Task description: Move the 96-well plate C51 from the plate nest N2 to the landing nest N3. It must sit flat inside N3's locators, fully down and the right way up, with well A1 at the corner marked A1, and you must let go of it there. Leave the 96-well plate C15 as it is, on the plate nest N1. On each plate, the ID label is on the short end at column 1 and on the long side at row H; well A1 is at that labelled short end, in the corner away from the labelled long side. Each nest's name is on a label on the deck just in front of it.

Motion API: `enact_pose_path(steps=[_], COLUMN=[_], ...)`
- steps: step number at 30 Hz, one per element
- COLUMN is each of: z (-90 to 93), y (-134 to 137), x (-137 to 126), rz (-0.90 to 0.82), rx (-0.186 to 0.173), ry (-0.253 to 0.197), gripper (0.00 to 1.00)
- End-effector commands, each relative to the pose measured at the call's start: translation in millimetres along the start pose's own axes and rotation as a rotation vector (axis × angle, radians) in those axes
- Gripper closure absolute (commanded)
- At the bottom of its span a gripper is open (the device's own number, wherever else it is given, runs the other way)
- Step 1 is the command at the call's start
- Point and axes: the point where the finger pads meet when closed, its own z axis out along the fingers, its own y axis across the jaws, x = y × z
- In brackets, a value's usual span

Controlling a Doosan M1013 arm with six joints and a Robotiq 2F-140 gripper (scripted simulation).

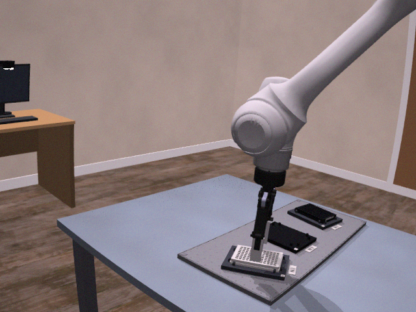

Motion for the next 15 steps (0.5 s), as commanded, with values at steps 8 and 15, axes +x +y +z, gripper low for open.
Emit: enact_pose_path(steps=[8, 15], z=[-0.1, -0.1], y=[-0.1, -0.1], x=[0.0, 0.0], rz=[0.000, 0.000], rx=[0.000, 0.000], ry=[0.000, 0.000], gripper=[0.34, 0.41])
